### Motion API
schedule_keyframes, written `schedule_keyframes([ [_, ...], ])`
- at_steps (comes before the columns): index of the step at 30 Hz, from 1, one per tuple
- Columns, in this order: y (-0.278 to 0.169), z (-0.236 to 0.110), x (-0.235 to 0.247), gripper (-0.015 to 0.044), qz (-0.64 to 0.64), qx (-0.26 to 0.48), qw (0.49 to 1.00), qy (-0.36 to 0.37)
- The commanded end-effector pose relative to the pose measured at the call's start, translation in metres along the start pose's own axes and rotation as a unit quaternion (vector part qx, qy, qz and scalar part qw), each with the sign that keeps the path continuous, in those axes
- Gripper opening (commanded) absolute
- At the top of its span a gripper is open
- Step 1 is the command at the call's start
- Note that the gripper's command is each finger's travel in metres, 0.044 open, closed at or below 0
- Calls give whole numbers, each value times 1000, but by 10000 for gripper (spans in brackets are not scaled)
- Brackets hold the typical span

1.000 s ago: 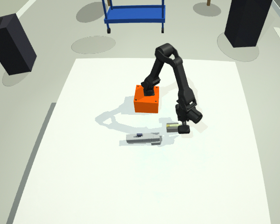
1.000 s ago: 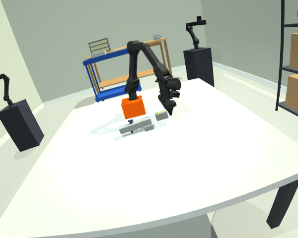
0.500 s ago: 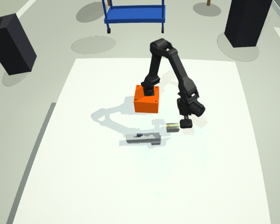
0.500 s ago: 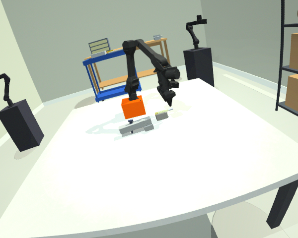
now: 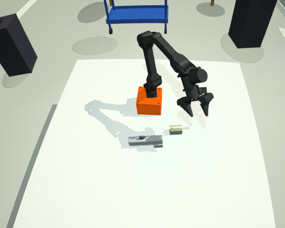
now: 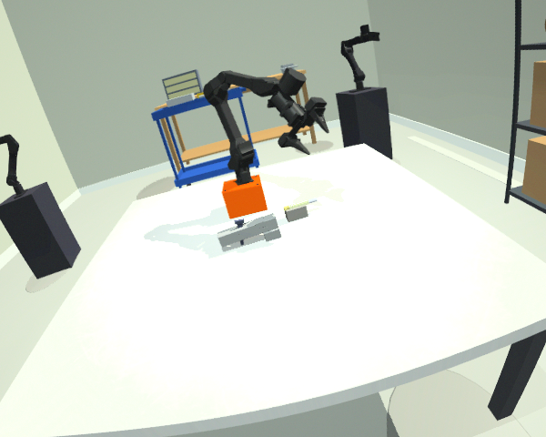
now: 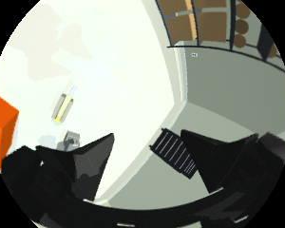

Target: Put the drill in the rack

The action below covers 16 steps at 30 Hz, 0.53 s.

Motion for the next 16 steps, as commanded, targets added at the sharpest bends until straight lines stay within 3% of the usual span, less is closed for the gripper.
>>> schedule_keyframes([
  [1, -20, -46, -25, 440, -111, 80, 986, -93],
  [10, -57, -170, -48, 440, -293, 313, 878, -212],
  [16, -59, -180, -48, 440, -302, 332, 867, -216],
])
Point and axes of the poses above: the point midway between the two fingers, 35 mm back from their tips, its own z axis out along the fingers, its own x axis across the jaws, y = z × x, the point moved 4 cm from there along -z, back along the fingers, and after that the axes turned 12 degrees about -z, right-handed, at the moved point
